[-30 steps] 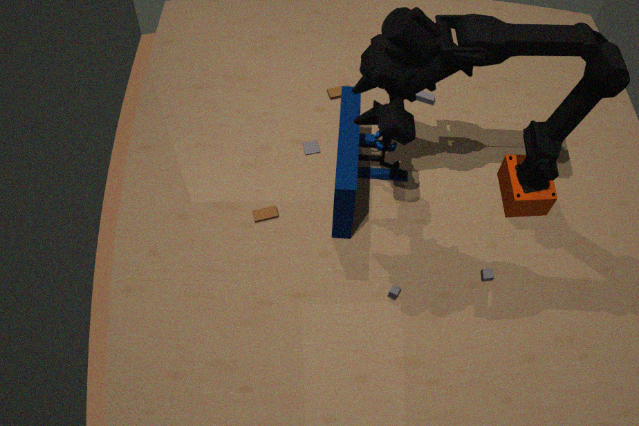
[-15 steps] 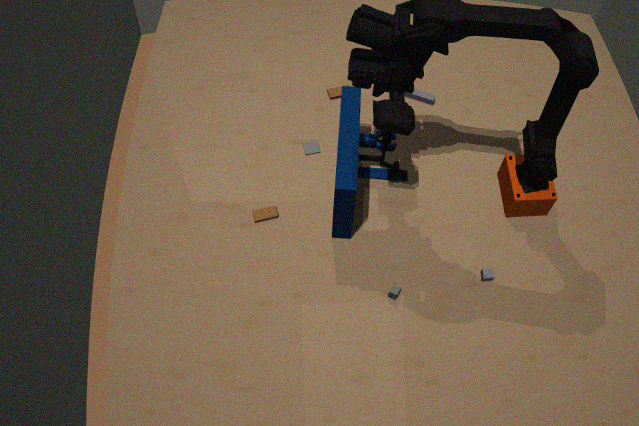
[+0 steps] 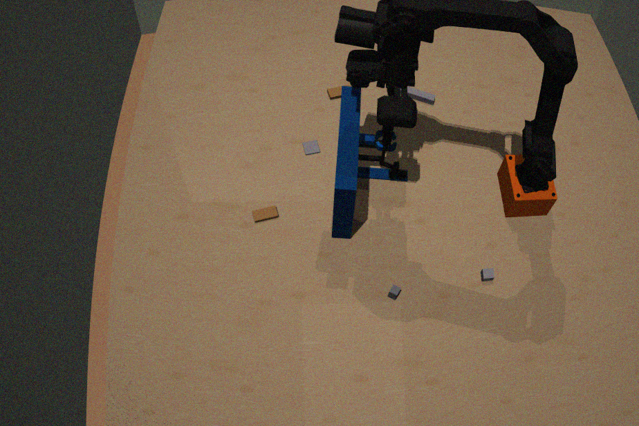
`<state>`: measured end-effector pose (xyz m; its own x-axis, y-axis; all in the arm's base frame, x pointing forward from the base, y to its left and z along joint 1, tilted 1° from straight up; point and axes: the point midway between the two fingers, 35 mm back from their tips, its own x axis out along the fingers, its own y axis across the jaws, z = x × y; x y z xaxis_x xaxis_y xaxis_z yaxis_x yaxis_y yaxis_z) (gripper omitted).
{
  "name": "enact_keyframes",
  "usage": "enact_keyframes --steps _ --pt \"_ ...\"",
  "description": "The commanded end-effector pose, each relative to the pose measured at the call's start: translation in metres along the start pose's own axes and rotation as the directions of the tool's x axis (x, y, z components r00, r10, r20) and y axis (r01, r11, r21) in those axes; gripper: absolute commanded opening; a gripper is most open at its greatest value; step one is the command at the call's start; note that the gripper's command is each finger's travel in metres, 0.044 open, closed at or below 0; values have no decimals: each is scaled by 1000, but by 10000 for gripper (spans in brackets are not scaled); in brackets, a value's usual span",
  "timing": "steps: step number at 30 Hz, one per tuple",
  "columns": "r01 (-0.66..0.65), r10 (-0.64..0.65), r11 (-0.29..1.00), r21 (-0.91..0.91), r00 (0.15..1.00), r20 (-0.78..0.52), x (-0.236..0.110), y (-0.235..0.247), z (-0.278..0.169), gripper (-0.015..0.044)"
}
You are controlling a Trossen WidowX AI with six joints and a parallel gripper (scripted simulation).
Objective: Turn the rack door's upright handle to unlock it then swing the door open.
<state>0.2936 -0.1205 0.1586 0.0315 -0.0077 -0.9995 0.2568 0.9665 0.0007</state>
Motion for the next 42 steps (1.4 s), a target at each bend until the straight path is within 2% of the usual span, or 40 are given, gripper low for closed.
enact_keyframes --steps 1,42 --pt "-5 5 1000 -4 1000 -11 7 0 1 287" --pt "-5 5 1000 -4 1000 -11 71 0 0 287"
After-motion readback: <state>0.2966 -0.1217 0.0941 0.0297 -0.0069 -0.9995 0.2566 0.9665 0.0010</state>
